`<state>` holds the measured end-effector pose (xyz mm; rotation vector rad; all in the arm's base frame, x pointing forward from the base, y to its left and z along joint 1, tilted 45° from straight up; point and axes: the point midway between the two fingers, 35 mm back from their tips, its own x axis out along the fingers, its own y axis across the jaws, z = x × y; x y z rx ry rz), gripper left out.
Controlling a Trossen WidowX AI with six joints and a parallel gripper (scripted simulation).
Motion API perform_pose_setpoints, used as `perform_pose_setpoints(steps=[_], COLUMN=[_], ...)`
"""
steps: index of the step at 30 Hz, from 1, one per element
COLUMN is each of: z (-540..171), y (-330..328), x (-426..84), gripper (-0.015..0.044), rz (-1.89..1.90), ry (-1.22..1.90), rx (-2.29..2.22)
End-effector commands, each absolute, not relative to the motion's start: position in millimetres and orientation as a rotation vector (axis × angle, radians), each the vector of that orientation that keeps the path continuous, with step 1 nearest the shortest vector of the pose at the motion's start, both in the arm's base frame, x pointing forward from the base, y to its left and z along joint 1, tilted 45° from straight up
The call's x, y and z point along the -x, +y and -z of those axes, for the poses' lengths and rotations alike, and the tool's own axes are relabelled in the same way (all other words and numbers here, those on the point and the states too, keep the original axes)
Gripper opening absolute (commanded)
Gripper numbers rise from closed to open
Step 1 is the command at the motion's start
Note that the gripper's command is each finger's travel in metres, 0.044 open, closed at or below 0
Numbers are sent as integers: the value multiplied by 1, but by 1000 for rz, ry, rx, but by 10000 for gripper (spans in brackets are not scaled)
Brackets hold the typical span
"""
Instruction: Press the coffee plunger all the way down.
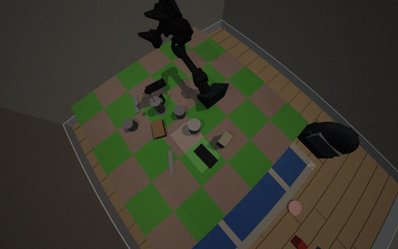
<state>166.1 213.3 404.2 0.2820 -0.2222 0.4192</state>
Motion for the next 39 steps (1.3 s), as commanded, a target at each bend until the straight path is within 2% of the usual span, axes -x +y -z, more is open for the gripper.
perform_pose_setpoints(steps=[1, 8, 16, 26, 39], z=[-402, -333, -265, -262, -266], y=[215, 229, 187, 152, 121], x=[-167, -206, -237, -262, -255], gripper=[426, 440, 440, 440, 440], rz=[-415, -225, 153, 460, 522], ry=[-212, 57, 289, 272, 342], rx=[-275, -58, 272, 412, 748])
